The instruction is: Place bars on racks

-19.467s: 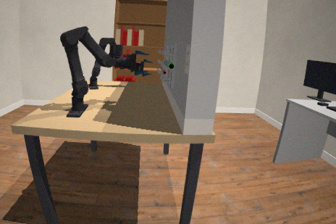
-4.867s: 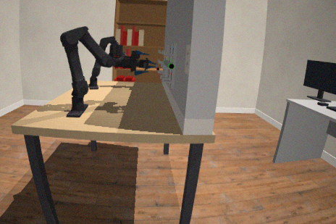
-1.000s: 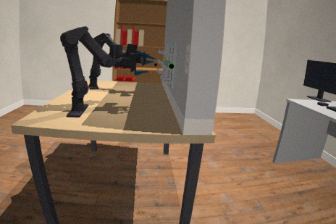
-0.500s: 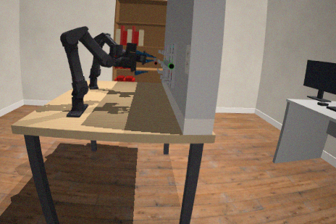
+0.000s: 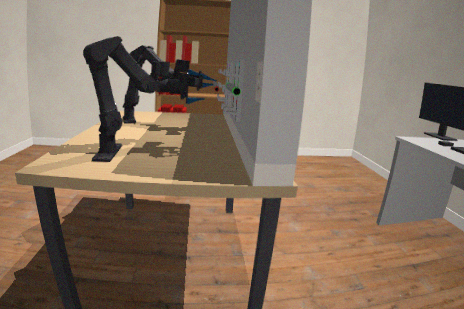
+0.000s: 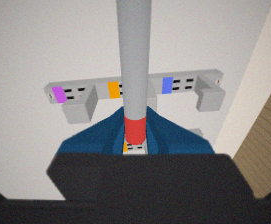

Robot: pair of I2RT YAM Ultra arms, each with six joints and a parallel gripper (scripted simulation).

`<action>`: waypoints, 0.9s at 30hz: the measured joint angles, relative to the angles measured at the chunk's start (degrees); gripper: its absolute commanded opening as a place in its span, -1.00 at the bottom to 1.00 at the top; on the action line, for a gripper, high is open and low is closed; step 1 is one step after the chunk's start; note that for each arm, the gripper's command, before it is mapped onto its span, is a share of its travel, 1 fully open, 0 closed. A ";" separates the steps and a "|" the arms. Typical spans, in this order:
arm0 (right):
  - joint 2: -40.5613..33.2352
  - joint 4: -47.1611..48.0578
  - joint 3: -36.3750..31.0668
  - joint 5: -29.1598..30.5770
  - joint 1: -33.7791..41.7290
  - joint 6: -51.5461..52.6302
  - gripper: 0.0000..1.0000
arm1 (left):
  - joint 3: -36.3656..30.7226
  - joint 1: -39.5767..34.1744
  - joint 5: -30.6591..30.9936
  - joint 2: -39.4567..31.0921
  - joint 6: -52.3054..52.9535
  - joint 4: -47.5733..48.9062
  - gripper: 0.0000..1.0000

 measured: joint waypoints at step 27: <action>0.00 0.00 0.00 0.02 0.00 0.00 1.00 | 1.25 0.00 -0.22 0.79 0.00 -0.22 -1.00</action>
